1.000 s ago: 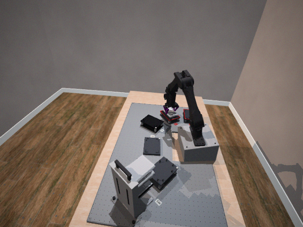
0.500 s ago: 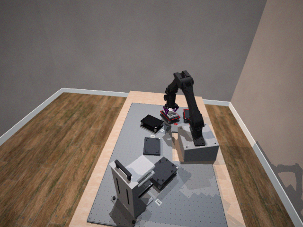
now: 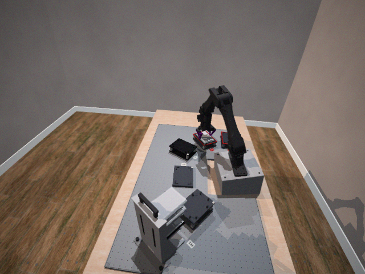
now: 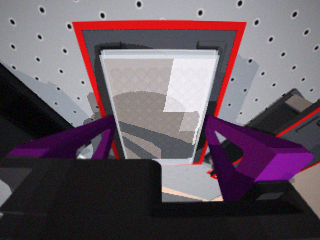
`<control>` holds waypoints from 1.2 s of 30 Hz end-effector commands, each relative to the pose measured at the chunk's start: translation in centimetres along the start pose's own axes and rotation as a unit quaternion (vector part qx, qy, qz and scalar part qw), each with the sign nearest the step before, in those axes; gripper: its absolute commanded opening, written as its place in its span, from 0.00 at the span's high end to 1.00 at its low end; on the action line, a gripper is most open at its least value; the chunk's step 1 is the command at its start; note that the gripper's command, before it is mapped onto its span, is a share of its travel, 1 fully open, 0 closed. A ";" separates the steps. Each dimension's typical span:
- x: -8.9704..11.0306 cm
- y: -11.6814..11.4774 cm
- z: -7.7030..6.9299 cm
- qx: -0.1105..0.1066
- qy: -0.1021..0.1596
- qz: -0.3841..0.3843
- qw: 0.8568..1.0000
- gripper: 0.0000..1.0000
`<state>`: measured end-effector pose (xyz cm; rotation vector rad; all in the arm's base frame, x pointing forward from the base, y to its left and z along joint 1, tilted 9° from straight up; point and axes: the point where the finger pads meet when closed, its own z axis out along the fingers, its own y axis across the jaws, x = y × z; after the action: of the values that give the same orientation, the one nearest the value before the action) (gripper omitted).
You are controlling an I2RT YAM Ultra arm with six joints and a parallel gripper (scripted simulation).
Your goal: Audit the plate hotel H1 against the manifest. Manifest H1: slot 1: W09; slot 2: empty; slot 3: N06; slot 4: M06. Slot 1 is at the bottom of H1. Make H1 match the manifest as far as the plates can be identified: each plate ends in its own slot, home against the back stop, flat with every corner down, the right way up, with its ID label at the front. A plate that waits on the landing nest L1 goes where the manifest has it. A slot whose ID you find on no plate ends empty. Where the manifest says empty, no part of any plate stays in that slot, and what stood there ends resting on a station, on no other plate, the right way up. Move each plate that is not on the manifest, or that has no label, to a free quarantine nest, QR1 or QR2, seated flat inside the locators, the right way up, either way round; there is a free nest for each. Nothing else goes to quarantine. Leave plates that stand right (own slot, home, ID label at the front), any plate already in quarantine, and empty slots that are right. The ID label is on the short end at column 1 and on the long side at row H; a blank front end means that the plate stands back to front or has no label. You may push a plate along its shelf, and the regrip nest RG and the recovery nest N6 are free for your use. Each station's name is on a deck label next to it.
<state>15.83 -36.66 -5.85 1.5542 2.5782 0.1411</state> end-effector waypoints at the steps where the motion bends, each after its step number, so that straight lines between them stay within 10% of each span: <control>1: -0.4 -0.1 -0.4 0.001 -0.008 0.000 1.000 0.00; 36: -0.3 0.0 -7.6 0.001 -0.008 0.000 1.000 0.00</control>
<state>14.76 -36.73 0.52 1.5627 2.5773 0.1453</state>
